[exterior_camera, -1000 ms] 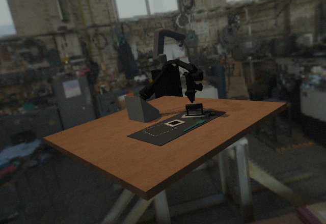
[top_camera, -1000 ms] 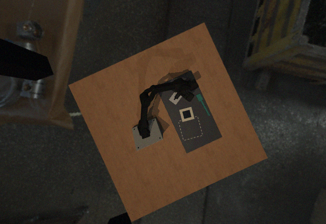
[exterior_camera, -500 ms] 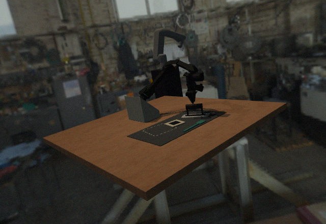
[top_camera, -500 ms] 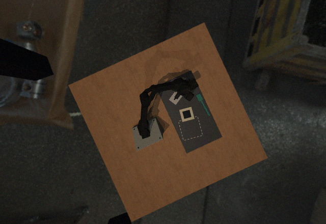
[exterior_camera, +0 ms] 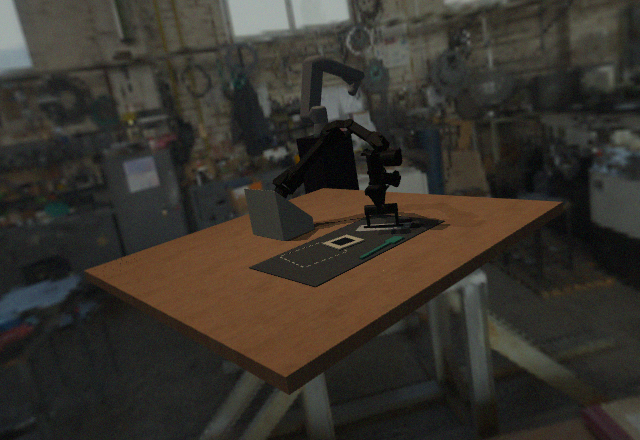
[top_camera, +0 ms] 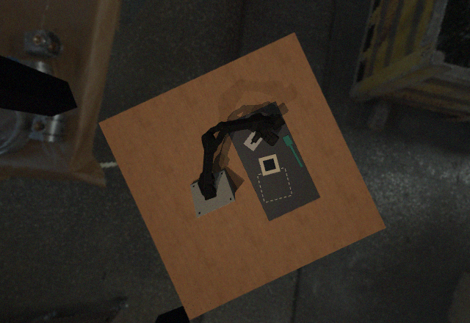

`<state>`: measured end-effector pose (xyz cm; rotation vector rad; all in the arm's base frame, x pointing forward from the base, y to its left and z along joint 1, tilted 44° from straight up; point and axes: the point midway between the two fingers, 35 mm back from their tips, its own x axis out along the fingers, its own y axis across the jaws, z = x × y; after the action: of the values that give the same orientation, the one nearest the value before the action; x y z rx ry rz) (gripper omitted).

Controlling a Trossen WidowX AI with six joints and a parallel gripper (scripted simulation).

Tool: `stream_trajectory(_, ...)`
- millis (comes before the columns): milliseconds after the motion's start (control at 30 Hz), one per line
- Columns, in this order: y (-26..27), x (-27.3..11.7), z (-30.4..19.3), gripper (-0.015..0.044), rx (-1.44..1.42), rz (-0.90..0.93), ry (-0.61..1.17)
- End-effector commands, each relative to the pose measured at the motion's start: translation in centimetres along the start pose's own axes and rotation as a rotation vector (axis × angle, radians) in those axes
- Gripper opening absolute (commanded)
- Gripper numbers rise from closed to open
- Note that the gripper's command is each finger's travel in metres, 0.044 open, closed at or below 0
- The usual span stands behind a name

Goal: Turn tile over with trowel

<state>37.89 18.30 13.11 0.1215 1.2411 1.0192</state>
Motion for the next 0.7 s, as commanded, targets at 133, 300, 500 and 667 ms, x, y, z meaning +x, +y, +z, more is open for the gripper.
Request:
stream_trajectory(133,-0.08,1.20,-0.24,0.0244,0.023,0.001,0.007)
stream_trajectory(300,-0.08,1.20,-0.24,0.0132,0.023,0.001,0.007)
stream_trajectory(500,-0.08,1.20,-0.24,0.0130,0.023,0.001,0.007)
stream_trajectory(667,-0.08,1.20,-0.24,0.0130,0.023,0.001,0.007)
